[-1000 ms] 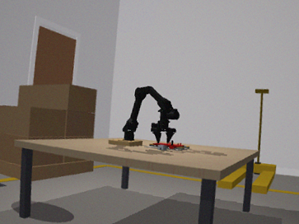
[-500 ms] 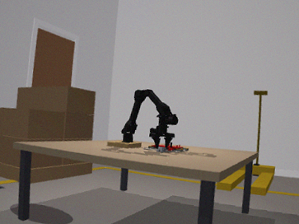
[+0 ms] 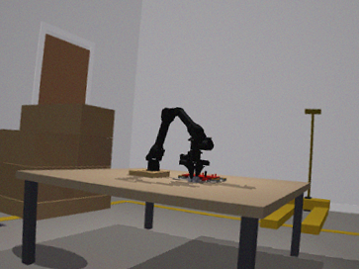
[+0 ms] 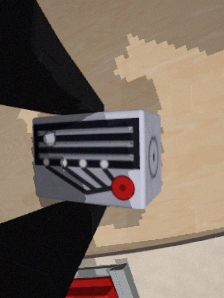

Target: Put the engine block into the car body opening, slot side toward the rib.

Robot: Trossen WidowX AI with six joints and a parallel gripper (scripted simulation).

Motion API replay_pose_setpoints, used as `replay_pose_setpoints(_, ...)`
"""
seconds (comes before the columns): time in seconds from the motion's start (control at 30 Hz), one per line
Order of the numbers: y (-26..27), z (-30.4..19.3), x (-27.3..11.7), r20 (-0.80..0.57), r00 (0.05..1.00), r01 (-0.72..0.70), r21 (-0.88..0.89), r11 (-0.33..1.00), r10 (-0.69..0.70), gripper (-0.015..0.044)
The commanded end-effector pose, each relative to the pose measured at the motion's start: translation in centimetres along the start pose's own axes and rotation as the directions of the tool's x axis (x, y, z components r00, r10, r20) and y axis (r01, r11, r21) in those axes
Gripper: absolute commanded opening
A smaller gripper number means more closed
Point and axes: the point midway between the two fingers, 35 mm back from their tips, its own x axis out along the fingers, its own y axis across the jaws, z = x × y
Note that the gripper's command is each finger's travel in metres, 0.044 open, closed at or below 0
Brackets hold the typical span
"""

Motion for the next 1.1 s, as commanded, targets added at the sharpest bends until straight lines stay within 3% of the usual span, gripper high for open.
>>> replay_pose_setpoints(0.0, 0.0, 0.0, 0.0, 0.0, 1.0, -0.003, 0.002, 1.0, 0.003, 0.0078)
replay_pose_setpoints(0.1, 0.0, -0.1, -0.4, 0.0, 1.0, -0.003, 0.002, 1.0, 0.003, 0.0)
replay_pose_setpoints(1.07, 0.0, -0.6, -9.5, -0.001, 1.0, -0.003, 0.002, 1.0, 0.003, 0.0)
